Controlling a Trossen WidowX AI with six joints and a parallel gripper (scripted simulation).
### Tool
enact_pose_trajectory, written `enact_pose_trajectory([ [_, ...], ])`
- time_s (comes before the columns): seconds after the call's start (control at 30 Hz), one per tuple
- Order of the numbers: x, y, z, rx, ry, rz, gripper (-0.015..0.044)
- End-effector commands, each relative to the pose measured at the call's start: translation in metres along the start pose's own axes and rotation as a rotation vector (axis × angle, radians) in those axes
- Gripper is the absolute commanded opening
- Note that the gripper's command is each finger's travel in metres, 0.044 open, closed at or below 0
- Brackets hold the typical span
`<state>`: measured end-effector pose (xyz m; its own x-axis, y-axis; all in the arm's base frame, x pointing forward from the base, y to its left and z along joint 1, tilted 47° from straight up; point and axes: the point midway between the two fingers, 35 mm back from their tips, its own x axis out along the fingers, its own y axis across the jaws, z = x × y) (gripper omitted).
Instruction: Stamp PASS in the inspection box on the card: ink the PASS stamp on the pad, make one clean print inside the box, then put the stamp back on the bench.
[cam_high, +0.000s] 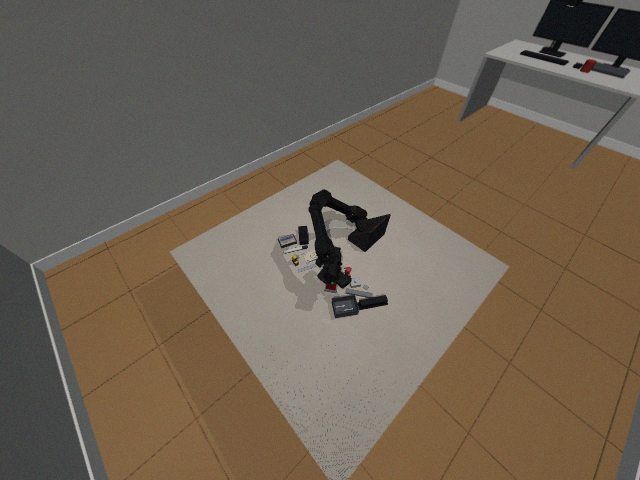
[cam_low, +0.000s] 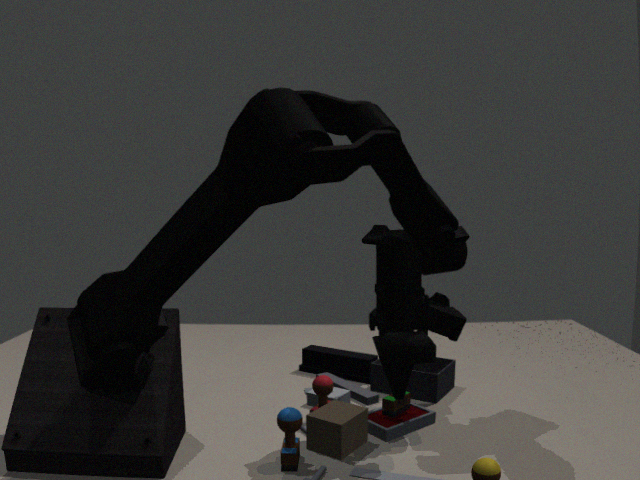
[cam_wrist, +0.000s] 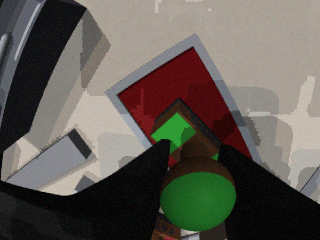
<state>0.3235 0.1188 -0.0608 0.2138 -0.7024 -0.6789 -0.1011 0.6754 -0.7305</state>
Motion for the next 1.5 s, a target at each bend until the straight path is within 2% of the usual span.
enact_pose_trajectory([
  [0.0,-0.003,0.0,0.0,0.003,0.001,0.002,0.0],
  [1.07,-0.051,-0.001,0.0,0.006,0.002,0.004,0.0],
  [1.47,-0.055,-0.062,-0.002,0.22,0.005,0.009,0.0],
])
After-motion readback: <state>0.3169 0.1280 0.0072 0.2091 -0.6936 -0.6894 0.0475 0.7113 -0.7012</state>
